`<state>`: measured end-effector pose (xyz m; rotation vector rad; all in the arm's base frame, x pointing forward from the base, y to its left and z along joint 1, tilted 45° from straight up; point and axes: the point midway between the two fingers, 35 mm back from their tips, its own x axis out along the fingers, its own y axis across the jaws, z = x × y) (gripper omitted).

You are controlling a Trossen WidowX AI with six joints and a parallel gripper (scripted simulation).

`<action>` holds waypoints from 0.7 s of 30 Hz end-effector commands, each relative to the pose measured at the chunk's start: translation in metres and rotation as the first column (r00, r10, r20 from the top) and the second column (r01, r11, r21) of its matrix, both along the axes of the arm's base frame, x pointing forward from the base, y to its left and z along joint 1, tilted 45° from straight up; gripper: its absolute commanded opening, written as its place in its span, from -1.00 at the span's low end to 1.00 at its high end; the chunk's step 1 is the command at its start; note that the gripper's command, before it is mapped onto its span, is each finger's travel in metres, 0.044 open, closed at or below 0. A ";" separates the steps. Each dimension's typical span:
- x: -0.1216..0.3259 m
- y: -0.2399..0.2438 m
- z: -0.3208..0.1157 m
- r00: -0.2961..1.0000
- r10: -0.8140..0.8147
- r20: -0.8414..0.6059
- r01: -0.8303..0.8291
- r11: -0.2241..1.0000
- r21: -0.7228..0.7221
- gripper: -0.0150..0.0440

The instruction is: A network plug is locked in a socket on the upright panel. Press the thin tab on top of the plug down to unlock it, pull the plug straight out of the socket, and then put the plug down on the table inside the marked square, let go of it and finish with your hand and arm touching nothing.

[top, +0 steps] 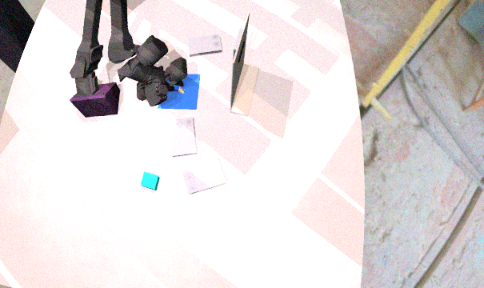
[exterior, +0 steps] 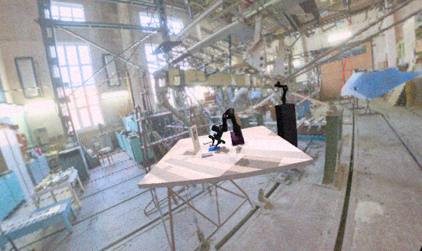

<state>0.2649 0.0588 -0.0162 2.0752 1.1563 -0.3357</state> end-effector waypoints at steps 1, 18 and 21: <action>-0.002 -0.003 0.003 1.000 0.001 0.003 -0.001 1.000 0.000 0.04; -0.010 -0.012 0.010 1.000 0.000 0.002 0.000 1.000 0.000 0.04; -0.011 -0.014 0.011 1.000 0.000 0.002 0.000 1.000 0.000 0.04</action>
